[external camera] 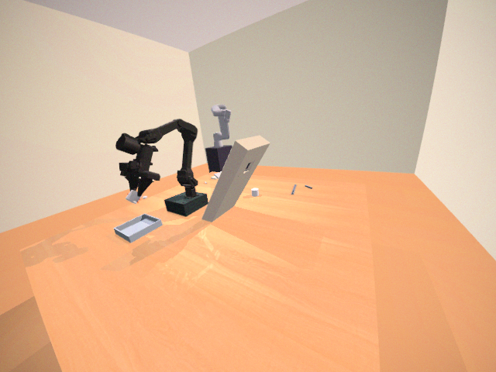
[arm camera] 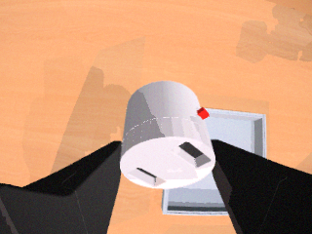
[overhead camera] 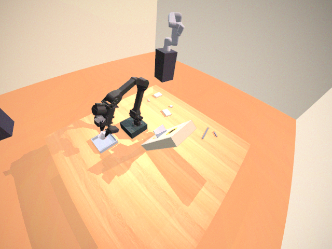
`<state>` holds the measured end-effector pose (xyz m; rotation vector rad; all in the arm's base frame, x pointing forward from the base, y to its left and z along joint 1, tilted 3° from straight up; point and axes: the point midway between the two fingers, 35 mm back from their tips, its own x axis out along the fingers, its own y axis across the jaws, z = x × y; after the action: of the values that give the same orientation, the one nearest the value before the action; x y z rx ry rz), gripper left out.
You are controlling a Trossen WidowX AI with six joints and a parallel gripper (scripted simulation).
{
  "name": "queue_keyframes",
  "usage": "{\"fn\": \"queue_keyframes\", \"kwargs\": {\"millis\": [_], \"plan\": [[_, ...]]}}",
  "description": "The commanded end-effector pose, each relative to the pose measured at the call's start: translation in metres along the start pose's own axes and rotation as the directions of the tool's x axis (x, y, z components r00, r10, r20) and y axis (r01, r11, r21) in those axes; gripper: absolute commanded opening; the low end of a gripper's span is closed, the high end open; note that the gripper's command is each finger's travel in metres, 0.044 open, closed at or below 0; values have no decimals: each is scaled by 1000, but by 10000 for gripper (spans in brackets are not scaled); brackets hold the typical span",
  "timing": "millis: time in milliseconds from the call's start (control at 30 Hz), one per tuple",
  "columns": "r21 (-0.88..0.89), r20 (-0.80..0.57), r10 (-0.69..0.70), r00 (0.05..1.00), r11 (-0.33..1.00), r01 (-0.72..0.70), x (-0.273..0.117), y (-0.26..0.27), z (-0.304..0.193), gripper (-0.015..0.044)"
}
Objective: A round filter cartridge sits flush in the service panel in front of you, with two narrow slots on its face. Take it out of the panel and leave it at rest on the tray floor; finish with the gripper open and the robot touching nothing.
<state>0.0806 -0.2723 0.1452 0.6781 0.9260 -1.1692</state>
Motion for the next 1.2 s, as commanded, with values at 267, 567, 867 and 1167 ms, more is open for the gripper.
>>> {"fn": "queue_keyframes", "kwargs": {"millis": [267,567,867,1167], "plan": [[192,-12,-116,993,975,117,37,-59,-32,0],[275,-27,-167,986,947,168,51,-84,-53,0],[275,-27,-167,986,947,168,87,-85,-70,0],[275,-28,-167,986,947,168,116,-84,-92,0]]}}
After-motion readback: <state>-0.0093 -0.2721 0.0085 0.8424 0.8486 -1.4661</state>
